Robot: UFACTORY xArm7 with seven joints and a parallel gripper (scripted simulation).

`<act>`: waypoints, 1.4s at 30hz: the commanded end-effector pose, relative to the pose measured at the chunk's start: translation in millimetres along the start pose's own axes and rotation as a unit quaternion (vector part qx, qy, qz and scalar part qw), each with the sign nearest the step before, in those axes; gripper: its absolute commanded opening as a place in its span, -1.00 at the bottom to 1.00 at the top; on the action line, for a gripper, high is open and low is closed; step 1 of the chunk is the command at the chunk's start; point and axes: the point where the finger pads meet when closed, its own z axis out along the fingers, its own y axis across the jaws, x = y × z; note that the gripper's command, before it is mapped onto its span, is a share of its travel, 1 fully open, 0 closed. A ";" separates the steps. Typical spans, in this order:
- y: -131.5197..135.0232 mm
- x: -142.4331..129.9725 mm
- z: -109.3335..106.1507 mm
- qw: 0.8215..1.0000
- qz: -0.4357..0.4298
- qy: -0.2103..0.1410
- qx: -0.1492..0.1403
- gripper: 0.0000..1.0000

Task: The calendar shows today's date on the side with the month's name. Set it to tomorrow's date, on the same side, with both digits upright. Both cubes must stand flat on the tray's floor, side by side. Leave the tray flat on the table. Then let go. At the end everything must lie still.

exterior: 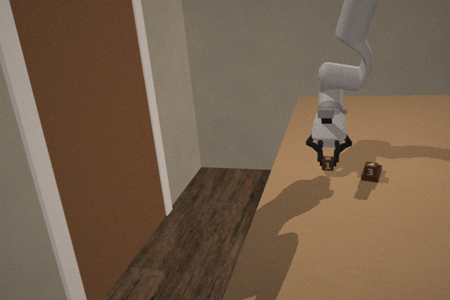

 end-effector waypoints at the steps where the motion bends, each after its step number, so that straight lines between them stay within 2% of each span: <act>1: 1.9 -1.9 0.4 1.000 -0.002 -0.001 -0.001 -0.43; 42: 1.9 -6.7 3.8 1.000 -0.002 -0.001 -0.001 -0.43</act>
